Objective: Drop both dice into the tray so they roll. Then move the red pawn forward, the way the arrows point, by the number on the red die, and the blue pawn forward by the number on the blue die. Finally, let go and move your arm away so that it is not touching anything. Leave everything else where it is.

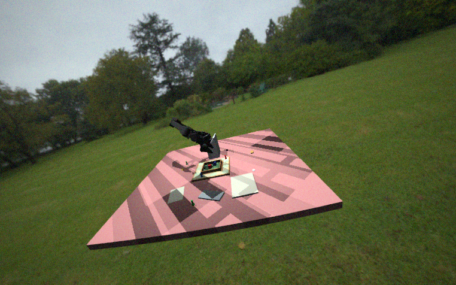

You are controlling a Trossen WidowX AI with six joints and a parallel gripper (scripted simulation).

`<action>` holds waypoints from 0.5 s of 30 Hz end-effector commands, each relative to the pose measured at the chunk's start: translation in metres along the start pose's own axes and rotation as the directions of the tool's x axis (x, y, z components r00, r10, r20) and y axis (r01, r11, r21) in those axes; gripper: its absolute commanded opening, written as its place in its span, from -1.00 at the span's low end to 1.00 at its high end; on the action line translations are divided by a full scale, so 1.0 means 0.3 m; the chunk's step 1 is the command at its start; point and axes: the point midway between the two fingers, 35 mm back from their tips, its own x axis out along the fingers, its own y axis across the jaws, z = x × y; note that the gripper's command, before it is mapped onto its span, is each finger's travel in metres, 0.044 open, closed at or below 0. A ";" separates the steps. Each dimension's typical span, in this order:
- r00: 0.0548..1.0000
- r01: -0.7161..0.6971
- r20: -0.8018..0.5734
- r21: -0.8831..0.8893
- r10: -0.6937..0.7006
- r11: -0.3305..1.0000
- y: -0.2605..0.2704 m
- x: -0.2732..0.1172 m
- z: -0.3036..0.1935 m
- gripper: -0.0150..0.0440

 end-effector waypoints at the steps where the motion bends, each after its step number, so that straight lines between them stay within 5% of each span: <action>1: 0.955 -0.010 -0.297 0.001 0.010 1.000 0.007 0.069 -0.006 1.00; 5: 0.833 0.076 -0.546 -0.047 -0.090 0.996 -0.014 0.096 -0.003 1.00; 9: 0.878 0.036 -0.476 -0.035 -0.048 0.999 0.002 0.096 -0.001 1.00; 15: 0.873 0.207 -0.485 0.278 -0.049 0.938 0.037 0.143 0.043 0.47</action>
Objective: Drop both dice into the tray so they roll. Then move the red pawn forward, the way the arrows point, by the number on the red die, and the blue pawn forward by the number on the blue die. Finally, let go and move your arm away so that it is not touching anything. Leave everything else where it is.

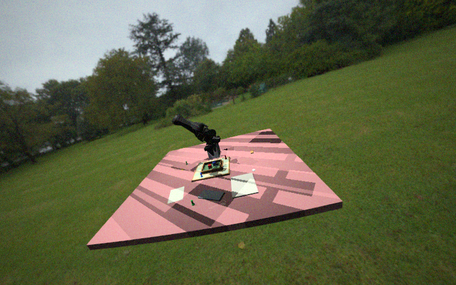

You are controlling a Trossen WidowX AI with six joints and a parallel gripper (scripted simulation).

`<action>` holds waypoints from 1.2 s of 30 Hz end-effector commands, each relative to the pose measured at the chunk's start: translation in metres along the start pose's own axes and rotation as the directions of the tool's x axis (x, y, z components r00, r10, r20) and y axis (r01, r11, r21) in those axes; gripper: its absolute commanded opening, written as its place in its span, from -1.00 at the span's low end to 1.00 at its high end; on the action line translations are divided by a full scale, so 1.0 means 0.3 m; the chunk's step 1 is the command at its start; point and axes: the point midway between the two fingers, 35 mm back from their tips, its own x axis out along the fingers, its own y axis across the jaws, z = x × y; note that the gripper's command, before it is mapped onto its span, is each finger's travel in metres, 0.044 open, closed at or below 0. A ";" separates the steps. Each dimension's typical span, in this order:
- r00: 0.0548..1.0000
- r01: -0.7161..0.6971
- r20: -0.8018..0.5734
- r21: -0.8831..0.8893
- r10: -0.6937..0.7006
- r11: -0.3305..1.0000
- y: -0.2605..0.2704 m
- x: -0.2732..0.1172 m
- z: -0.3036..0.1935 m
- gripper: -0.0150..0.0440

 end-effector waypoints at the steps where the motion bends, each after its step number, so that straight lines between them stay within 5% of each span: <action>1: 1.000 -0.006 -0.008 0.258 0.008 0.966 0.048 0.020 0.044 0.38; 3: 1.000 0.000 -0.013 0.412 0.006 0.911 0.070 0.029 0.066 0.20; 12: 0.999 0.042 -0.043 0.918 -0.006 0.395 0.176 0.075 0.142 0.19; 23: 0.997 0.069 -0.077 0.967 -0.023 -0.245 0.271 0.123 0.186 0.19; 36: 0.997 0.069 -0.079 0.955 -0.024 -0.290 0.273 0.127 0.191 0.19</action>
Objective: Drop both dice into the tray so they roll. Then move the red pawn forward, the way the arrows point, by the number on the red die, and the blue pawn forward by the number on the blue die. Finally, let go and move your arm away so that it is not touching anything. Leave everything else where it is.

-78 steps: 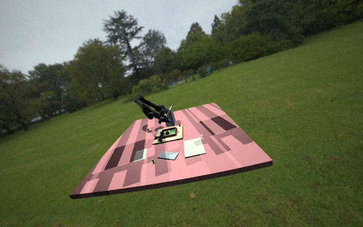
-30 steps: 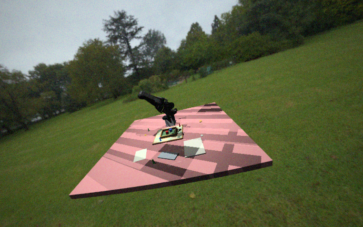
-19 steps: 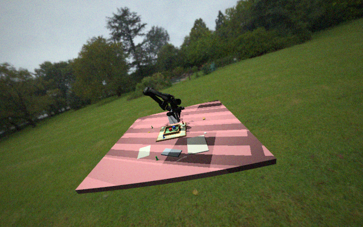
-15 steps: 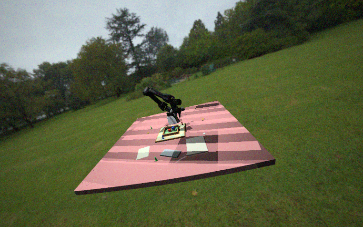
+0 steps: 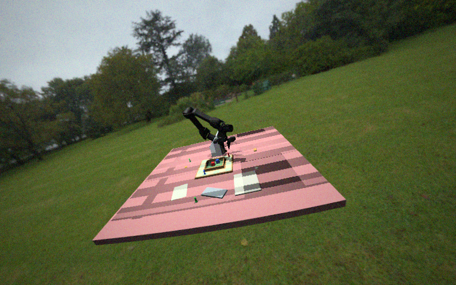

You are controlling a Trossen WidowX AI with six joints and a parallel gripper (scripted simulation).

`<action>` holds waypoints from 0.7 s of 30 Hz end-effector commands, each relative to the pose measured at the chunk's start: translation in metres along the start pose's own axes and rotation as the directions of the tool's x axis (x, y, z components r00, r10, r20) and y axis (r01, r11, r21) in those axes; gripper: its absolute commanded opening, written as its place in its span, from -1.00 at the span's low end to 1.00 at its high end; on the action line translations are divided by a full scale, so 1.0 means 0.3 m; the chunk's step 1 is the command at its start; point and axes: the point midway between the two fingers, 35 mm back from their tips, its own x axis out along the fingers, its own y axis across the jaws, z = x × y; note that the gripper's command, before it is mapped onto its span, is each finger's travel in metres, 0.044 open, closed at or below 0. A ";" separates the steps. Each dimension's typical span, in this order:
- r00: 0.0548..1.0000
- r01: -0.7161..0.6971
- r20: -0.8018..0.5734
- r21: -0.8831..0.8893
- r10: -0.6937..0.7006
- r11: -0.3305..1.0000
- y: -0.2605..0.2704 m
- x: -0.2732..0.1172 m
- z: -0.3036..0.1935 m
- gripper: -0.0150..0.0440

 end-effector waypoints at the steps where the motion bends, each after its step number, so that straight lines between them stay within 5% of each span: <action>1: 1.000 0.014 -0.008 0.075 -0.013 0.997 -0.002 0.016 -0.023 0.19; 21: 1.000 0.014 -0.007 0.075 -0.014 0.997 -0.001 0.107 -0.021 0.19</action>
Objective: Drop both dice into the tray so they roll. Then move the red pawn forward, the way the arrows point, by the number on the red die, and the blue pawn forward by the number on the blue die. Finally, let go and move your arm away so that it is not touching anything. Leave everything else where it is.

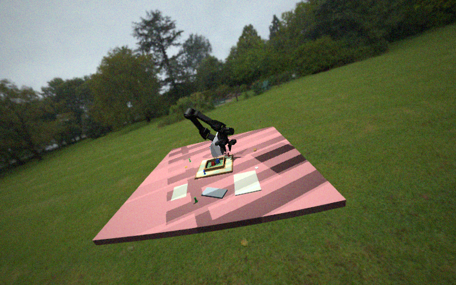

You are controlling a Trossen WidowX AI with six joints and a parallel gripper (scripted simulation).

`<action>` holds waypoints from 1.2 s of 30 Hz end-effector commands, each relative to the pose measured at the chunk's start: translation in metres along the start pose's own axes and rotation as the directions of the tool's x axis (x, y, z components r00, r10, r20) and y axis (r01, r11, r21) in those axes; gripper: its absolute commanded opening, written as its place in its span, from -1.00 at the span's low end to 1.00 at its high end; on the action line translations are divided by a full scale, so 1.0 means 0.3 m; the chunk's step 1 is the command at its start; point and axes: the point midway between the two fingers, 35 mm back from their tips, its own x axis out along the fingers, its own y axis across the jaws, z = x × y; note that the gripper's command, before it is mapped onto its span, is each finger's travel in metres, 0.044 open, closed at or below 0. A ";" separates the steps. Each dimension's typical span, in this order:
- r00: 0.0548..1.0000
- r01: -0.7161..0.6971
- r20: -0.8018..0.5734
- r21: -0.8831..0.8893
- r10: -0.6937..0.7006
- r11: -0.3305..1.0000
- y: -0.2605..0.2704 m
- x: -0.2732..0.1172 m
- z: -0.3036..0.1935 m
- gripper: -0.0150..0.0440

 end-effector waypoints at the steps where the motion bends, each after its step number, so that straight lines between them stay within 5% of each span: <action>1: 1.000 0.011 0.004 -0.012 -0.011 1.000 -0.007 0.028 -0.002 0.19; 20: 1.000 0.014 0.006 -0.011 -0.014 1.000 -0.012 0.120 -0.002 0.19; 25: 1.000 0.014 0.006 -0.011 -0.014 1.000 -0.012 0.120 -0.002 -0.26; 36: 1.000 0.013 0.005 -0.011 -0.013 1.000 -0.011 0.117 -0.002 -0.49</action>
